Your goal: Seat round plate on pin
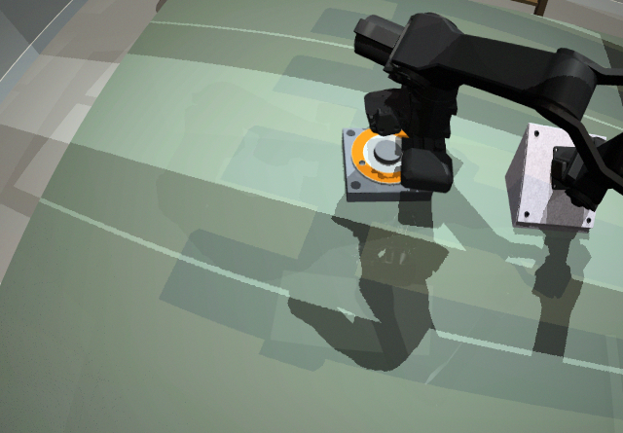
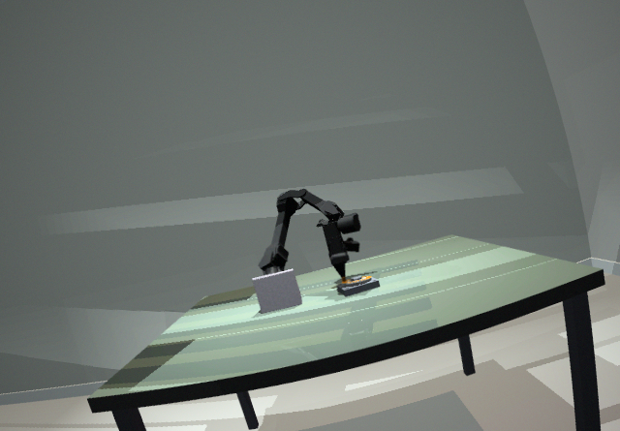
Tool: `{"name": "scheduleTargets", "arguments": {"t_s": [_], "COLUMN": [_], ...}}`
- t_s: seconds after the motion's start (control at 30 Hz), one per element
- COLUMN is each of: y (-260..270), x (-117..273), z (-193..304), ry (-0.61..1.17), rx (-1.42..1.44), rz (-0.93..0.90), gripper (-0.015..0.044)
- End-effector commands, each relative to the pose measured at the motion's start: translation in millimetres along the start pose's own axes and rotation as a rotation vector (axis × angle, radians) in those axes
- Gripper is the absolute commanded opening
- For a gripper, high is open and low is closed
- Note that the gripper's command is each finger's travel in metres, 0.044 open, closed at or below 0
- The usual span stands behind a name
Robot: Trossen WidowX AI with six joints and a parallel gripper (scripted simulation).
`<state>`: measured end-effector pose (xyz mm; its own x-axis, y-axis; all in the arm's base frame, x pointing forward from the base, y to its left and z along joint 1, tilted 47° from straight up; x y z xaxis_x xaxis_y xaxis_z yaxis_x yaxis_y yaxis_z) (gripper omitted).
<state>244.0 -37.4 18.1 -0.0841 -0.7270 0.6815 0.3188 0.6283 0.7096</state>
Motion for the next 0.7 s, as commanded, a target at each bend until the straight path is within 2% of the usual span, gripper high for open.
{"name": "scheduleTargets", "arguments": {"t_s": [0.0,0.67], "y": [-7,-26], "x": [0,3], "z": [4,4], "ry": [0.005,0.005], "rx": [0.001,0.001], "rz": [0.005,0.006], "gripper": [0.0000,0.0000]}}
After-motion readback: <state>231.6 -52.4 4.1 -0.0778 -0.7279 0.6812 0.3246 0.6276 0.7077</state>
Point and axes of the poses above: the point midway between the two fingers, 35 mm back from their tips, its own x axis back along the fingers, its own y axis across the jaws, z = x × y, the point moved 3 cm from there along x, back along the fingers, and after that the axes turned 14 degrees about -x, right-handed, at the moved point
